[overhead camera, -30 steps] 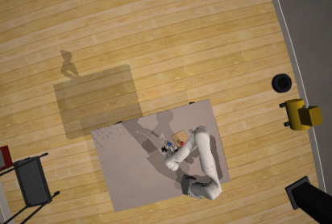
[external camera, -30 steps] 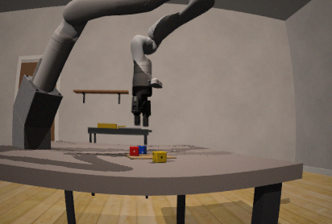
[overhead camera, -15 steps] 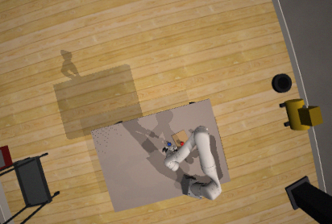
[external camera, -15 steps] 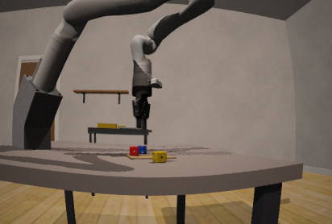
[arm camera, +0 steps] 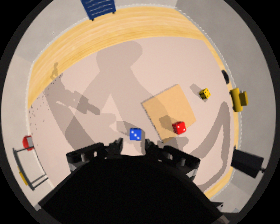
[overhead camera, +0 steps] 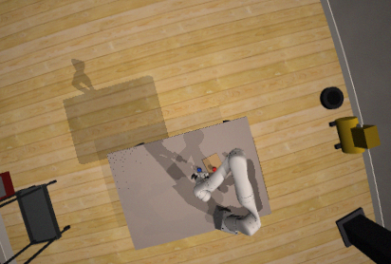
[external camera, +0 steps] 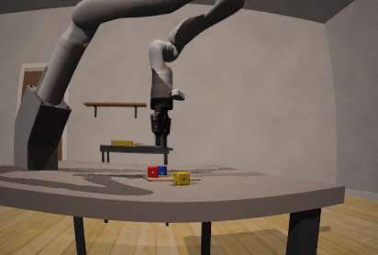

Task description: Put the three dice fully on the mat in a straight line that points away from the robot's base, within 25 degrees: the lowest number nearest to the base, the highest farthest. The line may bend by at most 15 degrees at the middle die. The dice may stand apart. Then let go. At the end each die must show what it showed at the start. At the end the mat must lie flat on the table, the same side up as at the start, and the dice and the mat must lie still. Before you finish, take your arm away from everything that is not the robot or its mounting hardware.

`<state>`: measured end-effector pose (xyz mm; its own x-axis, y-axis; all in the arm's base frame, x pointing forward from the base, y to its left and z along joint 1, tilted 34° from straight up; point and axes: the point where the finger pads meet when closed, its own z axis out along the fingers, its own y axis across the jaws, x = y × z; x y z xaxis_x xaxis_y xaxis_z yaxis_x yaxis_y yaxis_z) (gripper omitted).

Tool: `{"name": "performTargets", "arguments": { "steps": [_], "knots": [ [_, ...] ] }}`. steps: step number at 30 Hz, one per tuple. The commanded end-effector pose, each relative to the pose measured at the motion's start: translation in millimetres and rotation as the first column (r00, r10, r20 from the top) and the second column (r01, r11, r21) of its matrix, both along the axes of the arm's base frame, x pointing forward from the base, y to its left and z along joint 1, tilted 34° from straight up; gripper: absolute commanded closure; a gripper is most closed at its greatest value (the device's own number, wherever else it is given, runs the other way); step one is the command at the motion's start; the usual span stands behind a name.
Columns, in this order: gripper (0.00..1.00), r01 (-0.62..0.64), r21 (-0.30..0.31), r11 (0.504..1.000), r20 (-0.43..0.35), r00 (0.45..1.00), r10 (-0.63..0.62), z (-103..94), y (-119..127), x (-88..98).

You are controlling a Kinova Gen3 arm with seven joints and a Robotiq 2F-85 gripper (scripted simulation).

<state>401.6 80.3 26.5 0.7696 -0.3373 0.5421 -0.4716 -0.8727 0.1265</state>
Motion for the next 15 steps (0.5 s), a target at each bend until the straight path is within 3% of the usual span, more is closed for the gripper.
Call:
{"name": "performTargets", "arguments": {
  "steps": [1,15],
  "knots": [
    [0.54,0.002,-0.007,1.0,-0.001,1.0,-0.002,-0.3,-1.2,0.1],
    [0.54,0.0,-0.005,1.0,0.002,1.0,0.0,-0.6,-0.6,1.5]
  ]
}}
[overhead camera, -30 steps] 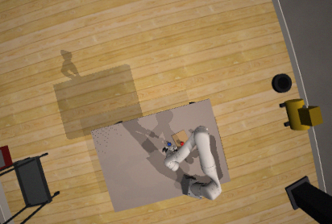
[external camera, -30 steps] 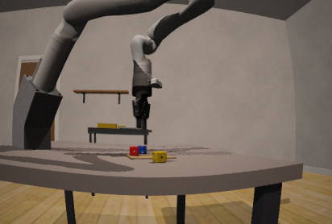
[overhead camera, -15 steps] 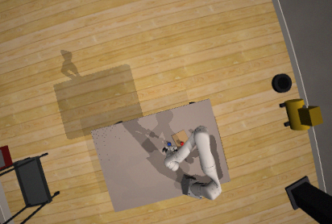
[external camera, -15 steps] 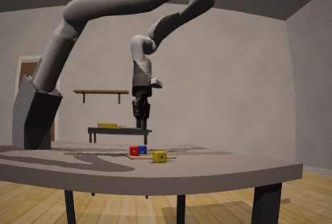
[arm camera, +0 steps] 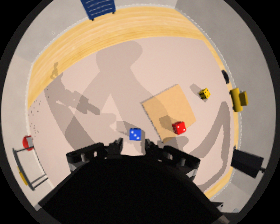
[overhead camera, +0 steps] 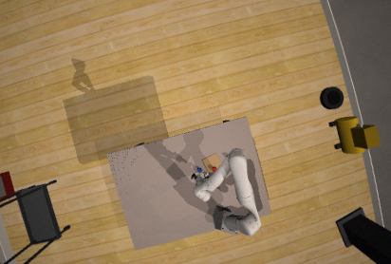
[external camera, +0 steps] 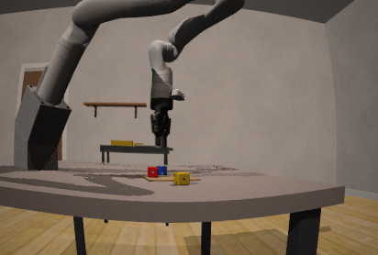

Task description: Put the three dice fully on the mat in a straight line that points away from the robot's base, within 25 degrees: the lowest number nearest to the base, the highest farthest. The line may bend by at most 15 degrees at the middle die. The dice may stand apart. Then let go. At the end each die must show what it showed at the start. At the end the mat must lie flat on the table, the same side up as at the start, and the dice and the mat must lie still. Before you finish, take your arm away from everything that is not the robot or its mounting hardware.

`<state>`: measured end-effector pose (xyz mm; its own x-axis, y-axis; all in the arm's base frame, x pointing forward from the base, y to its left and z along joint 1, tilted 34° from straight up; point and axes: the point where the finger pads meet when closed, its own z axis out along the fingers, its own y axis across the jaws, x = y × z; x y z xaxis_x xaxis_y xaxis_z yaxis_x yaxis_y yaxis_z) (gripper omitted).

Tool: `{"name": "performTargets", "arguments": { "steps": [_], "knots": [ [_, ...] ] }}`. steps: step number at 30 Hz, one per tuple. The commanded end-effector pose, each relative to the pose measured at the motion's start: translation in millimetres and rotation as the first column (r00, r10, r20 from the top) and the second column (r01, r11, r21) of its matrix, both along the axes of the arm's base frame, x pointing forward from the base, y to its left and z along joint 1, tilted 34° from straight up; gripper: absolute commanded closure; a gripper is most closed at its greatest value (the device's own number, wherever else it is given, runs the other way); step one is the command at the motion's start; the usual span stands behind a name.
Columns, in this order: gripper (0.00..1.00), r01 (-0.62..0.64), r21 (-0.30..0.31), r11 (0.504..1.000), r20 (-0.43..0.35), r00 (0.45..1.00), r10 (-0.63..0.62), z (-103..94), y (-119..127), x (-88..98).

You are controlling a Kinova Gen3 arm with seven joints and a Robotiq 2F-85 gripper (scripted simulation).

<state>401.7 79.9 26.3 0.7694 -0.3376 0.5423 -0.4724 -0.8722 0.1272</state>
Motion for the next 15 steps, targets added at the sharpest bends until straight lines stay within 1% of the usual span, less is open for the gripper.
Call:
{"name": "performTargets", "arguments": {
  "steps": [1,15],
  "knots": [
    [0.54,-0.002,-0.004,1.0,0.003,1.0,0.002,-0.6,0.0,1.9],
    [0.54,0.0,0.0,1.0,0.004,1.0,0.0,-12.5,-3.4,7.5]
  ]
}}
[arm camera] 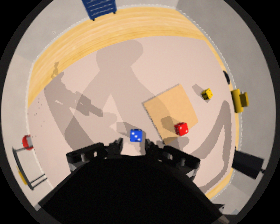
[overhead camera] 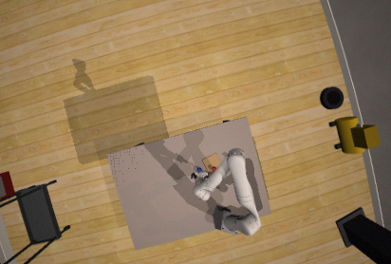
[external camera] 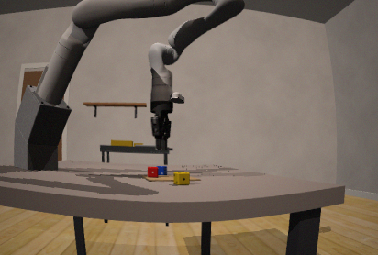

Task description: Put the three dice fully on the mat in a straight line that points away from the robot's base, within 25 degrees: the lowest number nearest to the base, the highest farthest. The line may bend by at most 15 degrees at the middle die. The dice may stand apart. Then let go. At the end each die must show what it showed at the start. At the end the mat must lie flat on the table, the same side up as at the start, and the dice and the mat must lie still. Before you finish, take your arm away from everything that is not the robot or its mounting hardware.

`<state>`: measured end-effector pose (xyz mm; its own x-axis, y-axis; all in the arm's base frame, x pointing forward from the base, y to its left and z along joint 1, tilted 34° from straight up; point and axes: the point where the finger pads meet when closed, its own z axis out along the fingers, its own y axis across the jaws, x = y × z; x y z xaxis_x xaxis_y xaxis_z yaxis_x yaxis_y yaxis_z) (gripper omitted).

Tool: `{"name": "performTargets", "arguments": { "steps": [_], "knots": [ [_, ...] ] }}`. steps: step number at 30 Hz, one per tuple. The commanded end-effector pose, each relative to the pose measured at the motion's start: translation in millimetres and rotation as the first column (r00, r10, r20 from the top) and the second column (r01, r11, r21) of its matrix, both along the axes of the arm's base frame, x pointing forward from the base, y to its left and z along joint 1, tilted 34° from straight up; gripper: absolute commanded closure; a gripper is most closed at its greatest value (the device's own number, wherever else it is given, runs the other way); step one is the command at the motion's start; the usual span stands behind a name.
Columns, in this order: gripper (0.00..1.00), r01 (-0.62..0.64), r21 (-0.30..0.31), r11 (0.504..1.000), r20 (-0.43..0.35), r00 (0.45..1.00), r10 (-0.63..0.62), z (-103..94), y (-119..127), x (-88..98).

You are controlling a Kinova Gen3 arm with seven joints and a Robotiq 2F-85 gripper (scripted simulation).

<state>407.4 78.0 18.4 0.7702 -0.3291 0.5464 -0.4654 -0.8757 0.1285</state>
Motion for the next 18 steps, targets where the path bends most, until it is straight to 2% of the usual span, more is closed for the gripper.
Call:
{"name": "performTargets", "arguments": {
  "steps": [1,18],
  "knots": [
    [0.54,0.009,0.003,1.0,0.0,1.0,-0.009,-4.6,-1.6,1.8],
    [0.54,0.009,0.003,1.0,0.0,1.0,-0.009,-23.7,-10.0,12.1]
  ]
}}
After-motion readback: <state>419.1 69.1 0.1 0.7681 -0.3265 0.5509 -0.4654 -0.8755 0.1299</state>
